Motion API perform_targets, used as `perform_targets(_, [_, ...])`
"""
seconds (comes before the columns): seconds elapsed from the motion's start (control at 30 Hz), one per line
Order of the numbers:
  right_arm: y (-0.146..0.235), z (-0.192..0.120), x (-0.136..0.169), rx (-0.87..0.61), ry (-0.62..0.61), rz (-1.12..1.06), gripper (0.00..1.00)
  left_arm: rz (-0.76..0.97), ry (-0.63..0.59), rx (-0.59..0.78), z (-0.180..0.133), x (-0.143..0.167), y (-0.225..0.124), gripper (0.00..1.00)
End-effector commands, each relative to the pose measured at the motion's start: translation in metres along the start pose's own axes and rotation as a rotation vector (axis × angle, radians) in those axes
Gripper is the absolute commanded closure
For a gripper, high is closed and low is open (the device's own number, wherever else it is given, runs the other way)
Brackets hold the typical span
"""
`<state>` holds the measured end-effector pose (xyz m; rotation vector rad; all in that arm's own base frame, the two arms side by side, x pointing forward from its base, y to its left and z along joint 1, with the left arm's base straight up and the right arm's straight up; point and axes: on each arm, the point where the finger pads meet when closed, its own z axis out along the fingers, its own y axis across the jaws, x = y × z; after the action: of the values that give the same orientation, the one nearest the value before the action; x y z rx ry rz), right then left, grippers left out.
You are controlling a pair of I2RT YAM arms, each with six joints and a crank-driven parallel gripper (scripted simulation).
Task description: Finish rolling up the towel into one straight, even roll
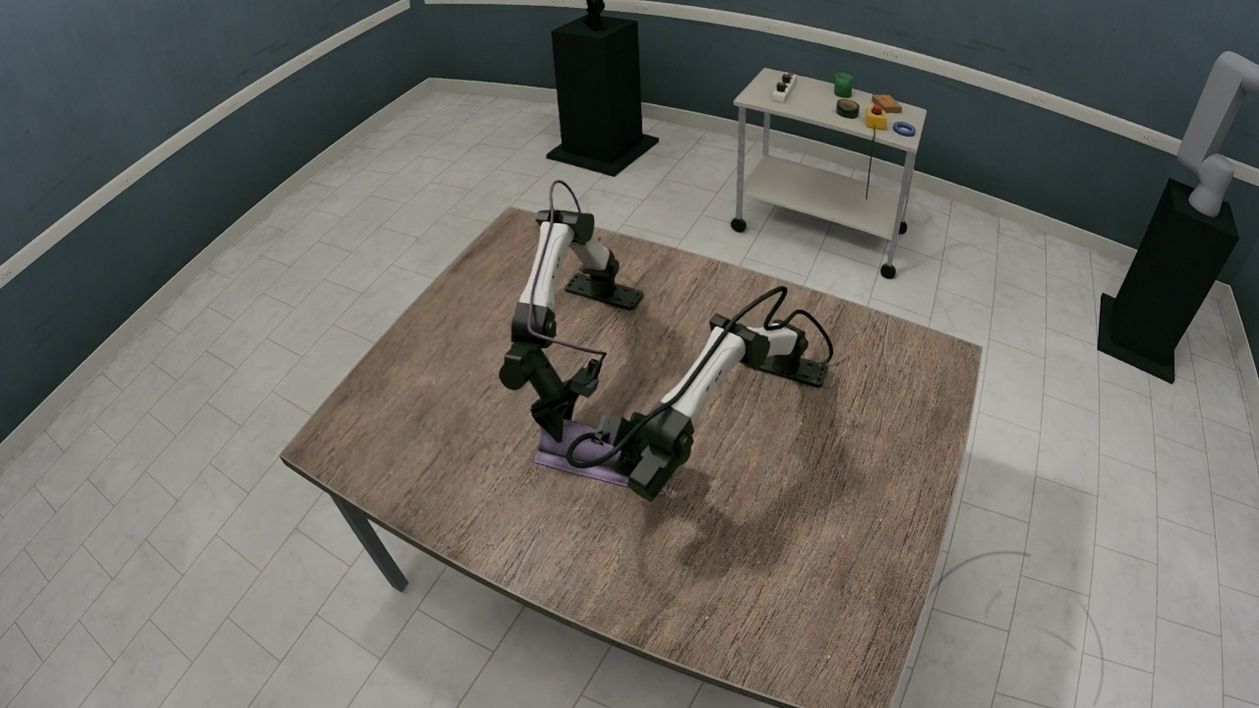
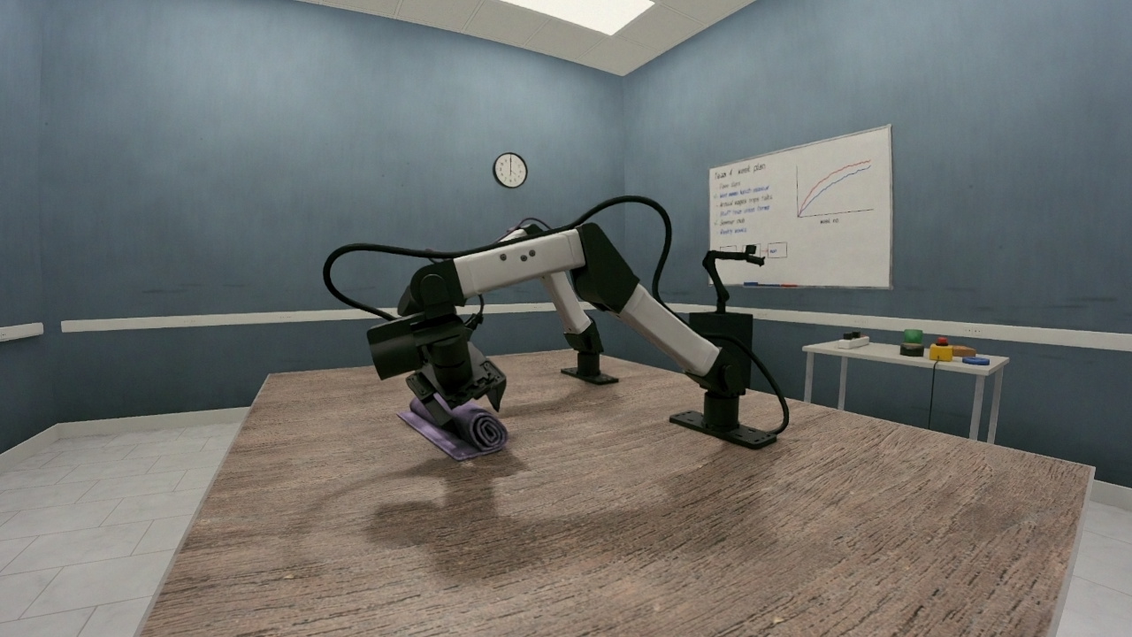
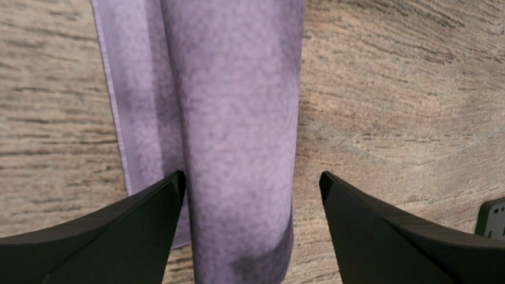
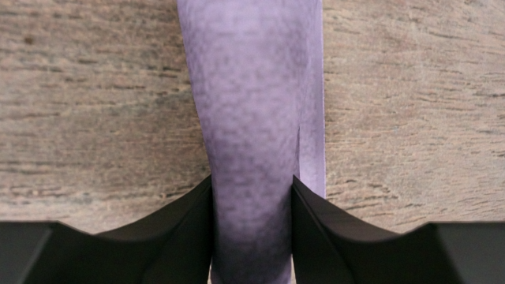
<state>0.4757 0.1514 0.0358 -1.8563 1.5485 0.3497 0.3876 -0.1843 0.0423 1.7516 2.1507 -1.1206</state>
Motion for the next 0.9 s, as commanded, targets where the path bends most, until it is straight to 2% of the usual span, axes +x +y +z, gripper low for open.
perform_targets(0.0, [-0.007, 0.000, 0.004, 0.011, -0.010, -0.009, 0.61, -0.003, 0.022, 0.100, -0.014, -0.008, -0.002, 0.15])
perform_targets(0.13, [-0.007, 0.000, 0.004, 0.011, -0.010, -0.009, 0.61, -0.003, 0.022, 0.100, -0.022, -0.008, -0.001, 0.15])
perform_targets(0.5, [-0.007, 0.000, 0.004, 0.011, -0.010, -0.009, 0.61, -0.003, 0.022, 0.100, -0.076, -0.010, 0.004, 0.15])
perform_targets(0.87, [-0.007, 0.000, 0.003, -0.030, -0.007, 0.023, 0.61, -0.003, 0.022, 0.100, -0.078, -0.010, 0.004, 0.15])
